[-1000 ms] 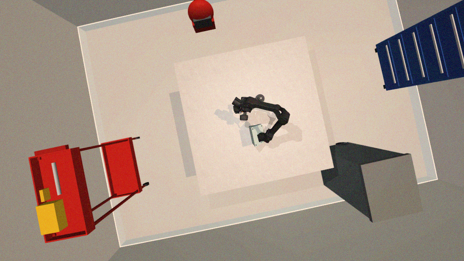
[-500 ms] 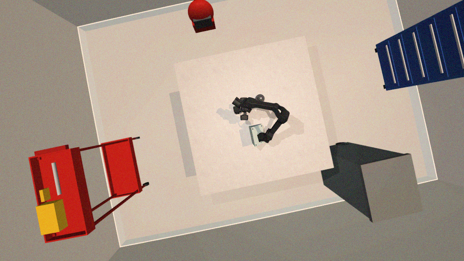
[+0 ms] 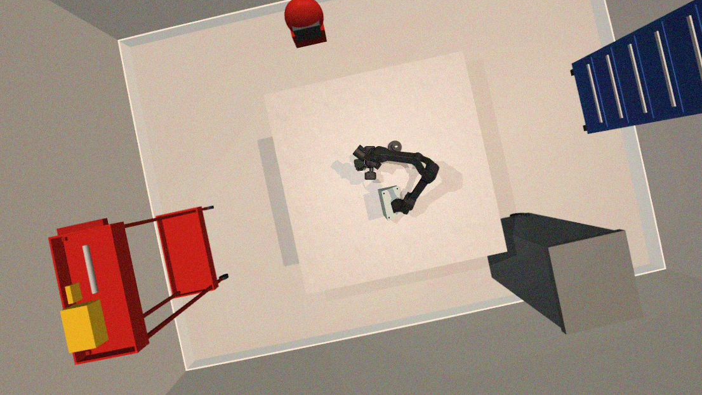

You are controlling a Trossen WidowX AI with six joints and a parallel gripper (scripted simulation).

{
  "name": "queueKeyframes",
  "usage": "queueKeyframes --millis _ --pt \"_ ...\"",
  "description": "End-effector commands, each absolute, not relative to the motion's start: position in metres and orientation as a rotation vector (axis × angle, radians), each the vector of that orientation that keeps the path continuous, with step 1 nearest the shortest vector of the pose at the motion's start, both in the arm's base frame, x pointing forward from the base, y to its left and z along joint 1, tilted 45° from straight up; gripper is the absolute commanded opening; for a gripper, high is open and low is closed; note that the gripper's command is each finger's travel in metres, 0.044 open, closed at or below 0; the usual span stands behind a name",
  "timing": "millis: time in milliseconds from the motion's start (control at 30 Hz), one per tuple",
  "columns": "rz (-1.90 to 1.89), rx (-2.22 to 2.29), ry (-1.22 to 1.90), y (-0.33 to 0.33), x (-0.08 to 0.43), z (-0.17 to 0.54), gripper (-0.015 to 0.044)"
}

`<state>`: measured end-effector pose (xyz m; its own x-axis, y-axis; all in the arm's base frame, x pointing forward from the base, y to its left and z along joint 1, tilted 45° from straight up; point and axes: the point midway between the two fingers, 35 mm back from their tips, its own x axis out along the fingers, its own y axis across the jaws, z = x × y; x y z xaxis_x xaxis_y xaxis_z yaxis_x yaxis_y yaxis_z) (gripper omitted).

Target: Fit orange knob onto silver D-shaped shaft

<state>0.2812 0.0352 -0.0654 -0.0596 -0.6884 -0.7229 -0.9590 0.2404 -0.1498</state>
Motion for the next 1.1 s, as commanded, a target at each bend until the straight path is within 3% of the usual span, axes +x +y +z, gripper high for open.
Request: queueKeyframes --millis 0,1067 --pt "0.492 -1.521 1.821 0.029 0.28 -0.071 0.044" --pt "0.489 -1.523 1.823 -0.007 0.275 -0.107 0.044"
